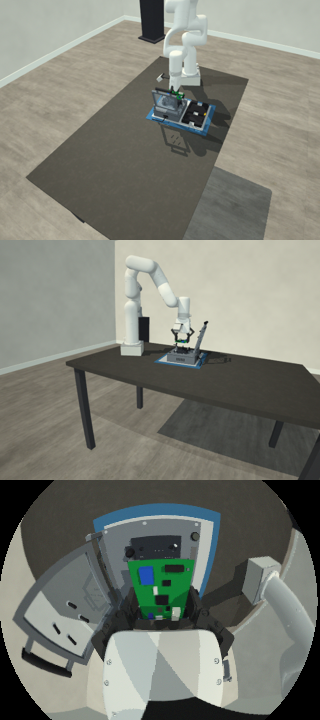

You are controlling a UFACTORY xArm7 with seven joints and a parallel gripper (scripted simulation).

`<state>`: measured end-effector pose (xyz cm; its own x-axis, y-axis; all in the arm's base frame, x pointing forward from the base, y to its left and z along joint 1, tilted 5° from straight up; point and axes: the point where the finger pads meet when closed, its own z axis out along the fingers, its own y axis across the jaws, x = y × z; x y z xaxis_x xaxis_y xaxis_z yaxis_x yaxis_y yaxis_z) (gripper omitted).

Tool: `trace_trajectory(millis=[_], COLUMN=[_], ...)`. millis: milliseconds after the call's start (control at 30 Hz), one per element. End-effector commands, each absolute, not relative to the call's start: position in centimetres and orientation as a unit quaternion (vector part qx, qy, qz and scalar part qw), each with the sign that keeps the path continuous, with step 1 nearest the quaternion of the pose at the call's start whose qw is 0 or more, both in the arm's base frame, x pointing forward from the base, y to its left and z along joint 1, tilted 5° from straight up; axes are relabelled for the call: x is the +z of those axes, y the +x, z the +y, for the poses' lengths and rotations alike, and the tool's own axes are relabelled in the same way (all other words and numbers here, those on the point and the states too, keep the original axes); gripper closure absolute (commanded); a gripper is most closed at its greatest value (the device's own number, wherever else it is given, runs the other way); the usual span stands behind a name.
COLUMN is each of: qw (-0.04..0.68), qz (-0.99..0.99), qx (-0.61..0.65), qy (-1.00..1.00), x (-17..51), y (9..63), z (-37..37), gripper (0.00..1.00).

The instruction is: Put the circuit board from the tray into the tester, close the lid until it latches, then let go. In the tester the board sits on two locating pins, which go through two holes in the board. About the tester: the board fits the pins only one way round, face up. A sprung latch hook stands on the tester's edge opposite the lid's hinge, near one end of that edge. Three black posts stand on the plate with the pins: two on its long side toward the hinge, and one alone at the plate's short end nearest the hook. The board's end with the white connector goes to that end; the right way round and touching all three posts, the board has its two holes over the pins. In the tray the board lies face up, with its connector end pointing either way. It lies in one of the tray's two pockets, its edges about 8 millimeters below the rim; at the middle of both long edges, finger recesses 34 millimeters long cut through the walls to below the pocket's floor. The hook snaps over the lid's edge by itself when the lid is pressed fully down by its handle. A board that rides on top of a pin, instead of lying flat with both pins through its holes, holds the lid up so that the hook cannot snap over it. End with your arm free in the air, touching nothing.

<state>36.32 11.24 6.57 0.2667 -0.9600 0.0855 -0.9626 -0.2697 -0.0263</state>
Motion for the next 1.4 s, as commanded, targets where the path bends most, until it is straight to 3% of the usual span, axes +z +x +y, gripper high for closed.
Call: trace_trajectory(millis=[0,1367], qw=[0.014,0.014], qz=[-0.604,-0.604], qx=[0.043,0.043], qy=[0.796,0.796], x=[6.79,6.92], y=[36.79,37.27], z=[10.82,10.13], gripper=[0.21,0.21])
